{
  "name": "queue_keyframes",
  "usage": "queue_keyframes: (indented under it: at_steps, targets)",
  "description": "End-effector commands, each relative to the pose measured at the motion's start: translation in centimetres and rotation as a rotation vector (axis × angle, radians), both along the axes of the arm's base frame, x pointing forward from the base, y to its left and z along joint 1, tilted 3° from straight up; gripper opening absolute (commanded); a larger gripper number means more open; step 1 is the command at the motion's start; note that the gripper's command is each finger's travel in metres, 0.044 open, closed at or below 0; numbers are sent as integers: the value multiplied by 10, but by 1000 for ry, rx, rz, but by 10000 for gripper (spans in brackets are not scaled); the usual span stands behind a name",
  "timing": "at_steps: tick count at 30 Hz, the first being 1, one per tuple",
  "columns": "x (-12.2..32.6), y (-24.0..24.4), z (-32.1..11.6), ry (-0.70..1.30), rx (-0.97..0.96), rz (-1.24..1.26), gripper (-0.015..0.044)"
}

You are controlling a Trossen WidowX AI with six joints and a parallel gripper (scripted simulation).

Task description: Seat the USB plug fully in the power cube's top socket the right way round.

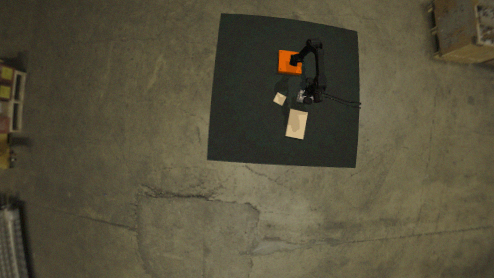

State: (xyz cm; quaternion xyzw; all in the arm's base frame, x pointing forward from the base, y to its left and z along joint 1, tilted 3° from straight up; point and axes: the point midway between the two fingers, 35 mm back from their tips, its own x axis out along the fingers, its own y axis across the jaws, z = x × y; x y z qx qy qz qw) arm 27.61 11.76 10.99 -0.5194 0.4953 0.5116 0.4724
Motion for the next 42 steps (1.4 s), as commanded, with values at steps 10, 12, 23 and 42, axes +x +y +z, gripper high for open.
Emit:
queue_keyframes:
  at_steps: [10,12,23,42]
  targets:
    - [0,0,-3,3,-5,-2,0]
    - [0,0,-4,3,-5,-2,0]
    - [0,0,-5,3,-5,-2,0]
    - [0,0,-7,3,-5,-2,0]
